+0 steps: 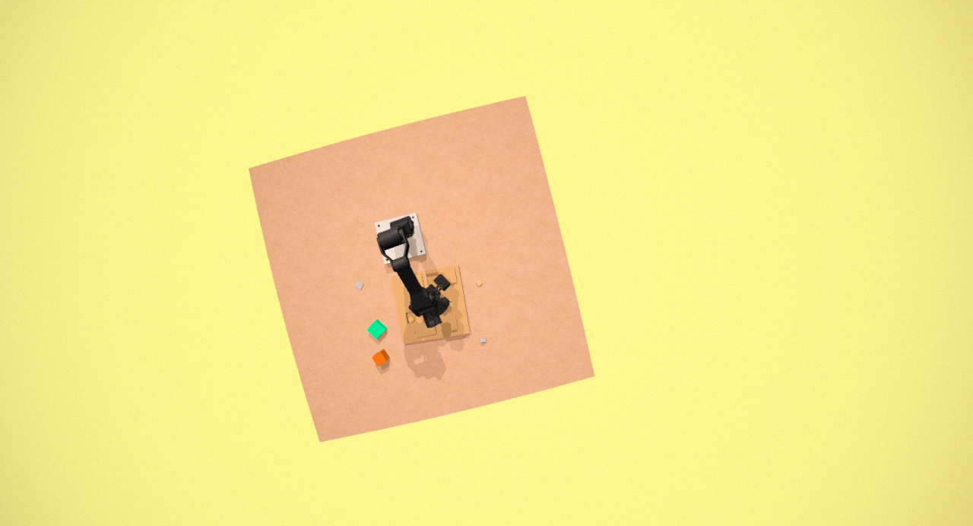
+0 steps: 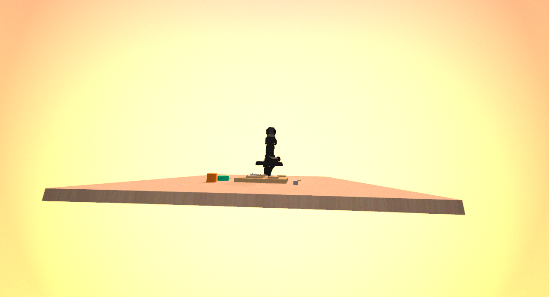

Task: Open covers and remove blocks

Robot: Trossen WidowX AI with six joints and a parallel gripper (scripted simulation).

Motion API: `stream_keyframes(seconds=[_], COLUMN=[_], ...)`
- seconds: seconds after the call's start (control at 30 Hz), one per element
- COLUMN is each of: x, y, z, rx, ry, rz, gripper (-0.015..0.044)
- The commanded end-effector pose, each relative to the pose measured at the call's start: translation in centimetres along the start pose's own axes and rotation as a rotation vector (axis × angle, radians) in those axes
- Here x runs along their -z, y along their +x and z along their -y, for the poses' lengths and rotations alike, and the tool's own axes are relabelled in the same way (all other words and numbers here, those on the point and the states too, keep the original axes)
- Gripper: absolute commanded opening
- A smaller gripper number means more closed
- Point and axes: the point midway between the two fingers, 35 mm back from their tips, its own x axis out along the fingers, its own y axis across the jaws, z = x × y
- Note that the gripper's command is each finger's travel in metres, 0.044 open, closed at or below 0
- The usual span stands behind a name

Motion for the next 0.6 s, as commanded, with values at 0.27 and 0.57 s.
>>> stream_keyframes(seconds=[0.27, 0.57], x=[0.02, -0.24], y=[0.56, 0.73], z=[-0.02, 0.16], rx=[-0.005, -0.005], ry=[0.005, 0.005], rz=[-0.007, -0.007], gripper=[0.0, 0.0])
